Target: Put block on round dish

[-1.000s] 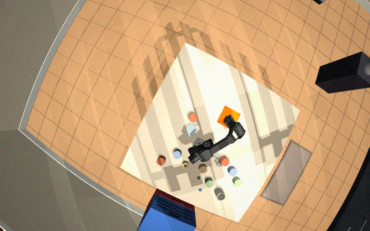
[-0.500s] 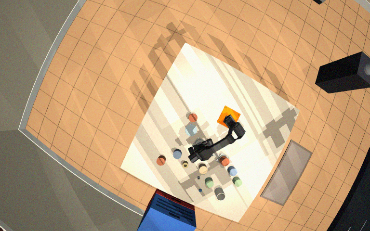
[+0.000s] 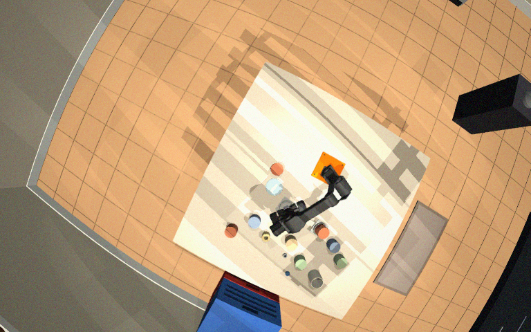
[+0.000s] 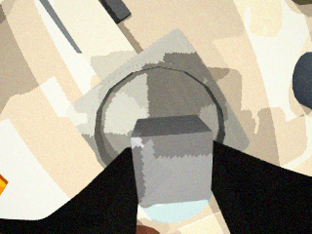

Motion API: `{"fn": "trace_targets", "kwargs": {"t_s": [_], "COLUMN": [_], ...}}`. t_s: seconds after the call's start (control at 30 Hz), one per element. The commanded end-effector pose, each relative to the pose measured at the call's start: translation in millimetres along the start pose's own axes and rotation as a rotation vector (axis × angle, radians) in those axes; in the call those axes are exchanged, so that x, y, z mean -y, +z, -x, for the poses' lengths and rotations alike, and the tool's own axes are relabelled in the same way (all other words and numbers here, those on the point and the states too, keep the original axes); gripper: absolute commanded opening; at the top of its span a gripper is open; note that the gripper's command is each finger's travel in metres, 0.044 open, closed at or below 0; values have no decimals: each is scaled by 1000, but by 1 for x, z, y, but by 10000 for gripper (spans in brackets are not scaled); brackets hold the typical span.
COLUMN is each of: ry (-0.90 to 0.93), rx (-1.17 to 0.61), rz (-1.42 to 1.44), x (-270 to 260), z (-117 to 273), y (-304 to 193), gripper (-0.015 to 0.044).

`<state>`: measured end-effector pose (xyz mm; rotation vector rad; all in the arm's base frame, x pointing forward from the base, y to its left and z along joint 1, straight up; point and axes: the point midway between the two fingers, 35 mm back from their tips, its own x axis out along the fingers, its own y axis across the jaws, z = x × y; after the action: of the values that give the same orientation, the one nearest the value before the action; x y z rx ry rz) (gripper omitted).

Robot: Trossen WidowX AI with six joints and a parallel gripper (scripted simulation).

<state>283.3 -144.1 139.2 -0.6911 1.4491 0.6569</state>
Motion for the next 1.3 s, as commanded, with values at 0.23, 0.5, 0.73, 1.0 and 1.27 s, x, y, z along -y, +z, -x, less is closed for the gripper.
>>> {"fn": "trace_targets", "kwargs": {"t_s": [0.23, 0.5, 0.73, 1.0, 1.27], "ry": [-3, -2, -4, -4, -4], "rx": [4, 4, 0, -6, -9], "rz": [-5, -5, -5, -5, -4], "x": [1, -3, 13, 18, 15], "z": [45, 71, 39, -8, -30], "y": [1, 0, -39, -101, -127], "gripper": [0, 0, 0, 0, 0]}}
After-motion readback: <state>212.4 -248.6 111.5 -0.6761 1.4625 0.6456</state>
